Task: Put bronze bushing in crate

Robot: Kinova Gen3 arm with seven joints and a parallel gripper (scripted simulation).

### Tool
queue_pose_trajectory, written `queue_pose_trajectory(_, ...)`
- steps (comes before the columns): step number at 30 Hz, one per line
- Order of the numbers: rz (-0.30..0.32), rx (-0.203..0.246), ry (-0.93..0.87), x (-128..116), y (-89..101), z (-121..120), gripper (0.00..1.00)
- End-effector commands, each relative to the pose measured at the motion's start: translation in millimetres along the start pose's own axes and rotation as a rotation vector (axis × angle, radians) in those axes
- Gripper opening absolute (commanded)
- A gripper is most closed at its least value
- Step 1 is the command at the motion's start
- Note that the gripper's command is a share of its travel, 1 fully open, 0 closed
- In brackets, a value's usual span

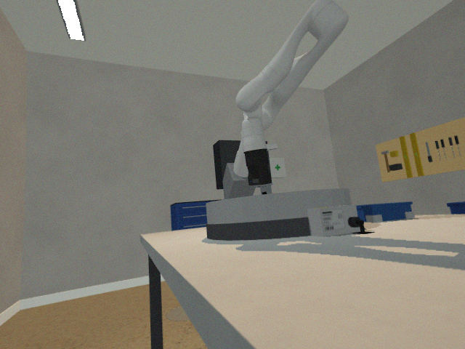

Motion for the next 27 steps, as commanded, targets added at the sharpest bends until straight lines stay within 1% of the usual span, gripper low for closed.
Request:
queue_pose_trajectory(1, -0.036, -0.02, -0.007, -1.5, -0.5, -3.9, 0.45)
queue_pose_trajectory(10, -0.036, -0.02, -0.007, -1.5, -0.5, -3.9, 0.45)
queue_pose_trajectory(11, -0.01, -0.001, -0.005, -1.9, -1.7, -2.6, 0.45)
queue_pose_trajectory(15, -0.036, -0.022, -0.006, -2.0, -7.1, -2.5, 0.45)
queue_pose_trajectory(27, -0.036, -0.022, -0.006, -2.0, -7.1, -2.5, 0.45)
Point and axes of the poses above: the point where the finger pads meet when closed, its own y axis back along the fingers, its own z axis across the jaws, x = y × z, the point moved 1 cm from there along y, back along the fingers, and after that the axes turned 1 degree about y, right-handed, at the moved point
